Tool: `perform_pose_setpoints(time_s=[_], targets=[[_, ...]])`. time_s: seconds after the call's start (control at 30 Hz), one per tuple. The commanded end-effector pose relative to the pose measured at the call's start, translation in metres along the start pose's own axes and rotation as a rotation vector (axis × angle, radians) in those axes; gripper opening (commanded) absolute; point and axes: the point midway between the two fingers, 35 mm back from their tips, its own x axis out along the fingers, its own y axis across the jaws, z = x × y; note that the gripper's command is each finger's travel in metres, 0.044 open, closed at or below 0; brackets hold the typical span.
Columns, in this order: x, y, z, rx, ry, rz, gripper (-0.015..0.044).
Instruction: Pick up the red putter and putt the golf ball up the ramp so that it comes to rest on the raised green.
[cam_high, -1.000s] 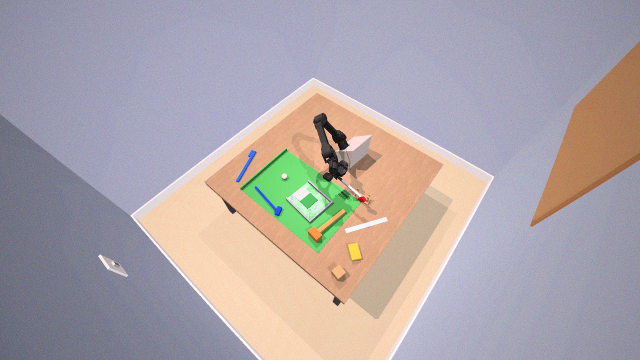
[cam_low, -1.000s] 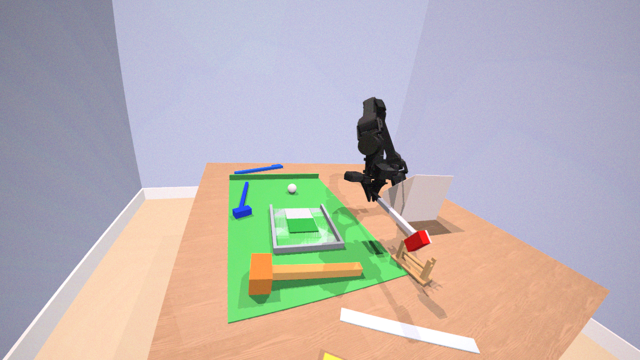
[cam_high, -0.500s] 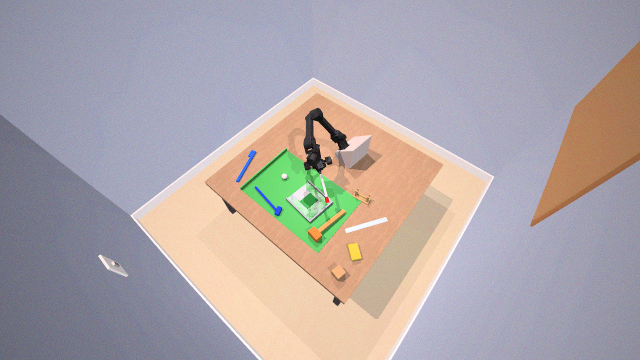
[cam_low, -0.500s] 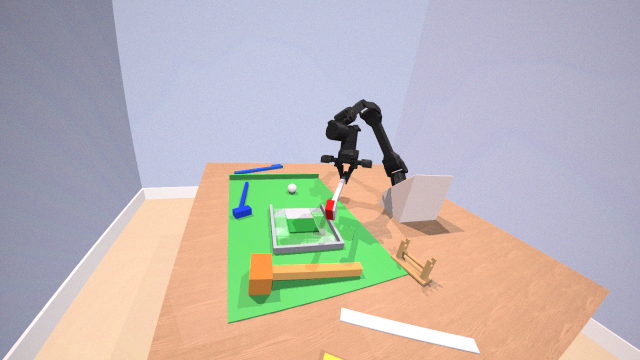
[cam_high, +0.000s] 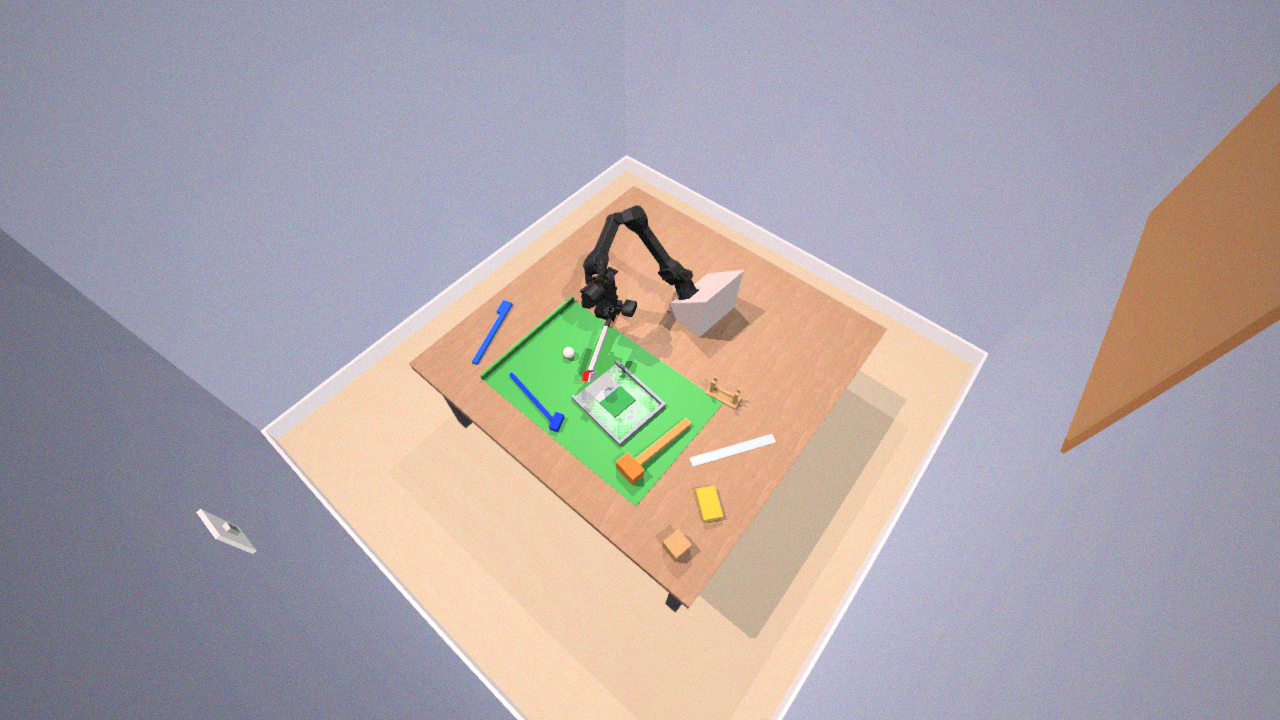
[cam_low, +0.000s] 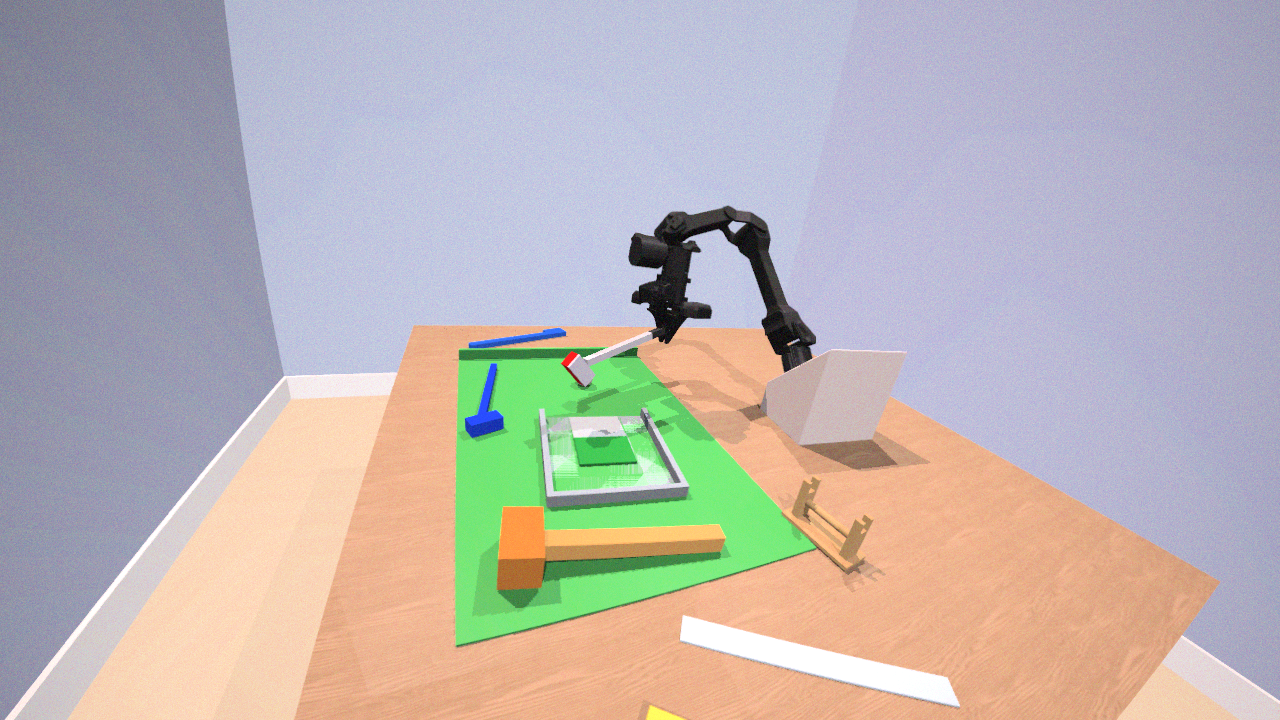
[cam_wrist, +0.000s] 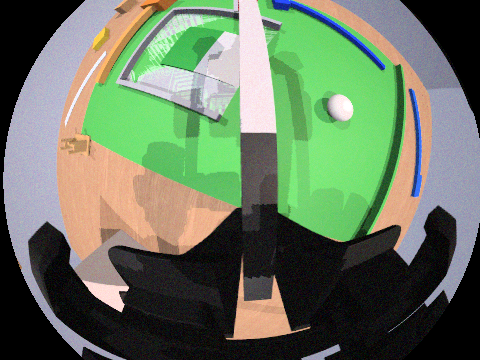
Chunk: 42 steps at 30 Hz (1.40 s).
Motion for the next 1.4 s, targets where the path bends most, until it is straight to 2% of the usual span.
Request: perform_pose_setpoints(time_s=[0.0, 0.33, 0.63, 0.97, 1.37], targets=[[-0.009, -0.033, -0.029, 0.172, 0.010, -0.039, 0.0000], [-0.020, -0.081, -0.099, 0.501, 0.064, -0.122, 0.0000], [-0.019, -0.082, -0.100, 0.506, 0.065, -0.123, 0.0000], [0.016, -0.086, -0.103, 0.507, 0.064, -0.125, 0.0000], [0.028, -0.087, -0.105, 0.507, 0.064, -0.125, 0.0000]])
